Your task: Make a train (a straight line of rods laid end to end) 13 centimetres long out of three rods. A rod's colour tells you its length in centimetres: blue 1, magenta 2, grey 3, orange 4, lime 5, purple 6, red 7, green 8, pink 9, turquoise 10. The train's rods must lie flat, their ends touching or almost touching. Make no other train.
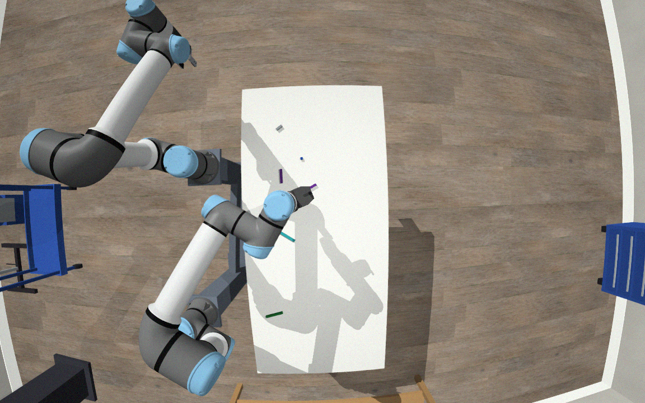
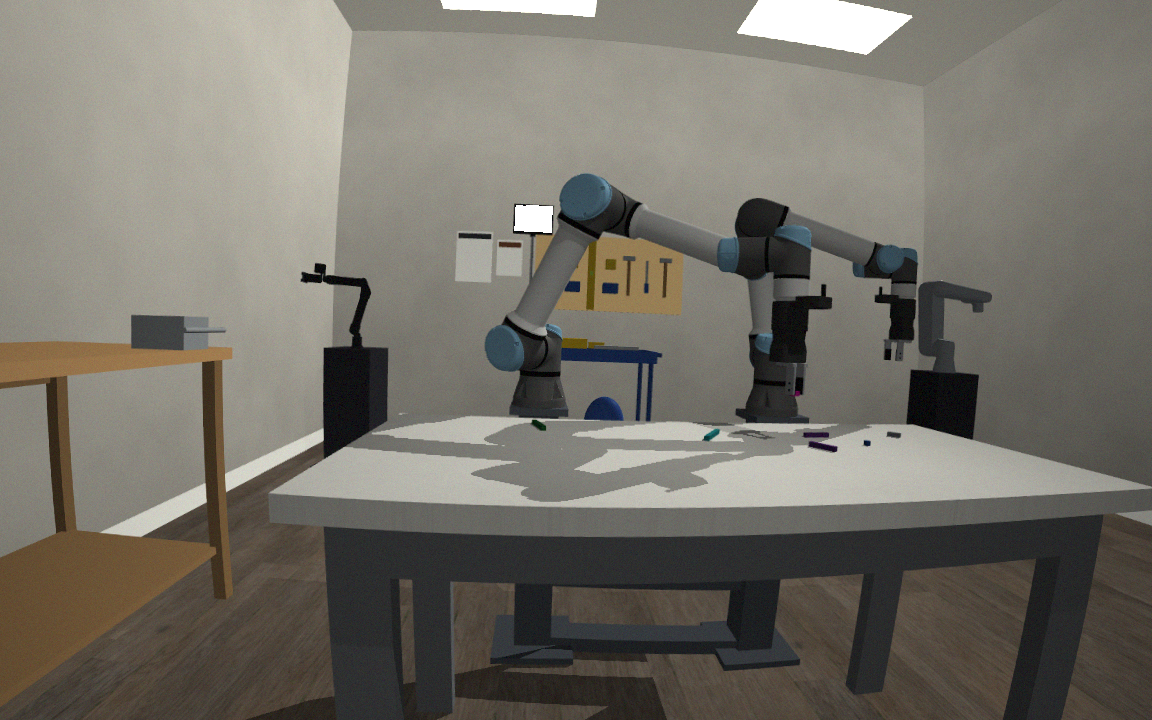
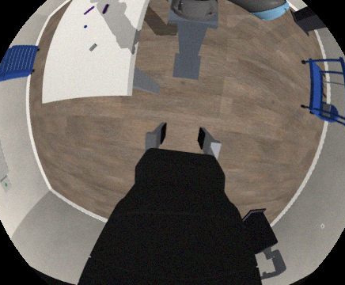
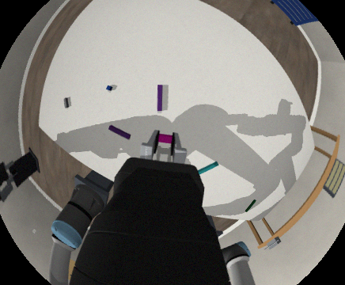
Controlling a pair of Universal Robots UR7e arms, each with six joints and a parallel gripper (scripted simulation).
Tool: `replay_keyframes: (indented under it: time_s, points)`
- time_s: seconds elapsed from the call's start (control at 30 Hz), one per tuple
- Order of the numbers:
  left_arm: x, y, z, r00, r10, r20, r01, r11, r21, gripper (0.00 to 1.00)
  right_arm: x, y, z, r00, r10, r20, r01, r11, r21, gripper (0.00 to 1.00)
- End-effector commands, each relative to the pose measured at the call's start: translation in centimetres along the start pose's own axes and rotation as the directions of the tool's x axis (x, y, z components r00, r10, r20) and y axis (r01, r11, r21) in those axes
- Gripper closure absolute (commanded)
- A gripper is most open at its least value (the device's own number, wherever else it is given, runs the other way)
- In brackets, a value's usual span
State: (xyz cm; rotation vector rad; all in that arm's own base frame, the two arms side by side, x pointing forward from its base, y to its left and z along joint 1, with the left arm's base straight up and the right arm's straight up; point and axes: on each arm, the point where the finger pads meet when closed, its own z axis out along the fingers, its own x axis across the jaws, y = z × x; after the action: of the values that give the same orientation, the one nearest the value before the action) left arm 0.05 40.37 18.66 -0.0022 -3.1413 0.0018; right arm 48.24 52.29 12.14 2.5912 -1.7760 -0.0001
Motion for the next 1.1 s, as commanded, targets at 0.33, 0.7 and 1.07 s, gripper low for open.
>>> replay_keyframes:
  time_s: [0.33,0.7,1.07]
  points:
    - [0.0,0.0,0.0,1.000,0.000,0.000,0.000,1.000,-0.001,0.00,1.8,7.9,-1.4,0.995,-0.104,0.001,0.104,0.995,0.001,0.60]
    - [0.0,0.0,0.0,1.000,0.000,0.000,0.000,1.000,-0.001,0.00,5.1,16.4,-1.2,0.977,-0.214,0.001,0.214,0.977,0.001,0.60]
    - [0.0,0.0,0.0,1.000,0.000,0.000,0.000,1.000,-0.001,0.00,7.8,21.8,-0.2,0.959,-0.284,0.001,0.284,0.959,0.001,0.60]
